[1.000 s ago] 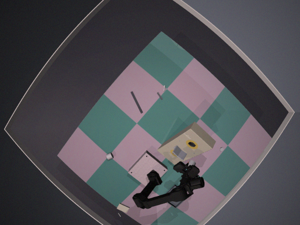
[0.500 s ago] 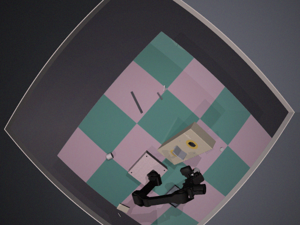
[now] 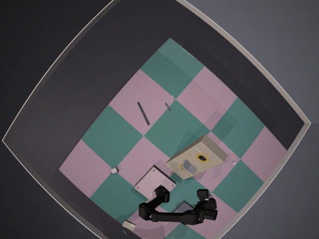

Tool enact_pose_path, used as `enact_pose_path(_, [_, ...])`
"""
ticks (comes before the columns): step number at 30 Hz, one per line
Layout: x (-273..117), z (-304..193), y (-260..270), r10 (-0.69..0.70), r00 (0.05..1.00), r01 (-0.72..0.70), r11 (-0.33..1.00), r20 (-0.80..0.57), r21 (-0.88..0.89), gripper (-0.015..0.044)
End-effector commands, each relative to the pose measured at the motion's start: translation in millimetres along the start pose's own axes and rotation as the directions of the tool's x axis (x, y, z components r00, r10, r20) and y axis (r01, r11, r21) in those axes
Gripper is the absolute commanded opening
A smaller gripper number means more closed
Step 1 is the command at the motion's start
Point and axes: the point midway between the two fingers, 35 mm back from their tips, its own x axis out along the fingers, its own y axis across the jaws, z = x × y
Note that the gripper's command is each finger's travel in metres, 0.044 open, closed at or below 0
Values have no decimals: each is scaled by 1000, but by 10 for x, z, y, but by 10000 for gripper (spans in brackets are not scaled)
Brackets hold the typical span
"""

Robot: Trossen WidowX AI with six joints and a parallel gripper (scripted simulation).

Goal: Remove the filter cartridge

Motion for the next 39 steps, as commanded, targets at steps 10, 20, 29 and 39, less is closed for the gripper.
enact_pose_path(10, [77,-165,-680,-185,983,180,933,-17,310,0])
enact_pose_path(20, [122,-230,-820,-216,976,211,908,-26,362,0])
enact_pose_path(29, [362,-527,-1217,-286,956,279,834,-60,477,0])
enact_pose_path(39, [568,-967,-1597,-356,928,348,728,-108,591,0])
